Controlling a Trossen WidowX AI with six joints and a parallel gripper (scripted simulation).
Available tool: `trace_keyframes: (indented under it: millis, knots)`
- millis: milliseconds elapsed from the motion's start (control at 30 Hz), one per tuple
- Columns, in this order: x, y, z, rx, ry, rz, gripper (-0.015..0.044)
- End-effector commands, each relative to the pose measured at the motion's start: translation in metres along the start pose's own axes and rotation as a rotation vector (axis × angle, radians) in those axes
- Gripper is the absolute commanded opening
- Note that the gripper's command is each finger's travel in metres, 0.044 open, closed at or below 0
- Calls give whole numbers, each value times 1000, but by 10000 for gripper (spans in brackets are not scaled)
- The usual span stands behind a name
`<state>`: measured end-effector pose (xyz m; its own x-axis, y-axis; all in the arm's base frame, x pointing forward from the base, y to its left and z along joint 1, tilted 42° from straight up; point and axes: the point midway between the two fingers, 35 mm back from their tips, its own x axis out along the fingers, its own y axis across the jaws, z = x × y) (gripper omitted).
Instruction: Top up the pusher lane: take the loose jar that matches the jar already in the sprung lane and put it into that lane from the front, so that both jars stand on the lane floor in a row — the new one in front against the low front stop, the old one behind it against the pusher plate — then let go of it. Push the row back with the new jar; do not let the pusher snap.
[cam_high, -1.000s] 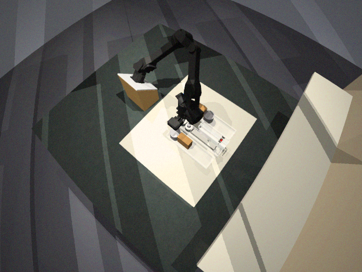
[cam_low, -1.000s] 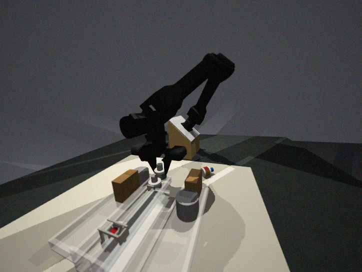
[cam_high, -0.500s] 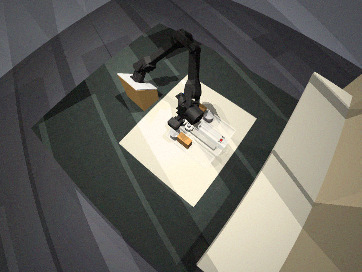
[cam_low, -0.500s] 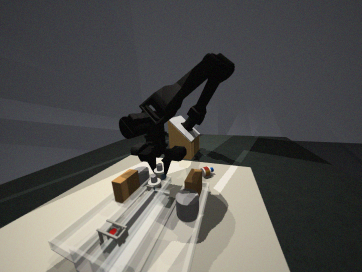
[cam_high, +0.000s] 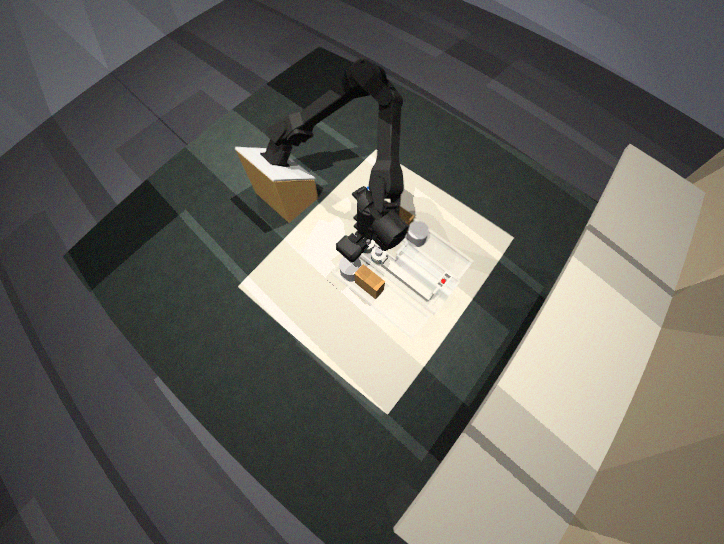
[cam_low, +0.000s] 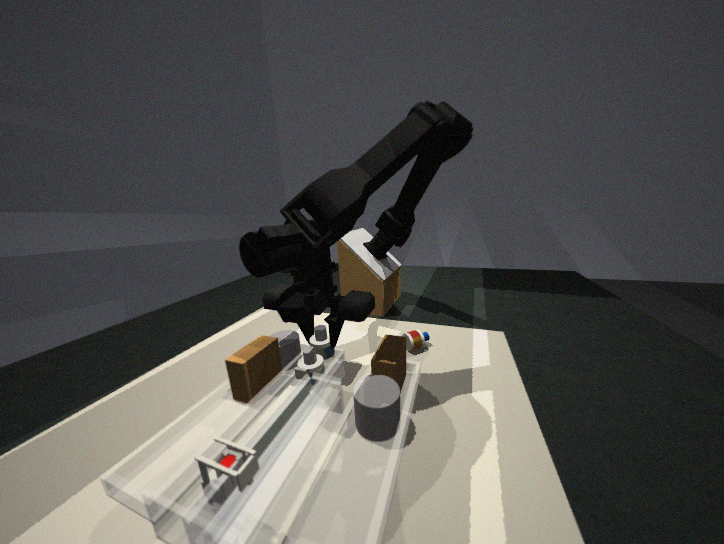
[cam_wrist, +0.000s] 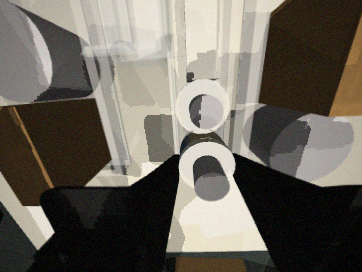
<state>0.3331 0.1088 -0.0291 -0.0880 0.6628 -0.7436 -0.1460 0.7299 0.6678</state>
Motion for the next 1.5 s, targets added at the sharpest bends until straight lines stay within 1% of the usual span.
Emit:
trace_keyframes:
  millis: [0,1467]
  knots:
    - [0,1,6,-13,-19,6,0]
    - [13,2,5,-13,-19,6,0]
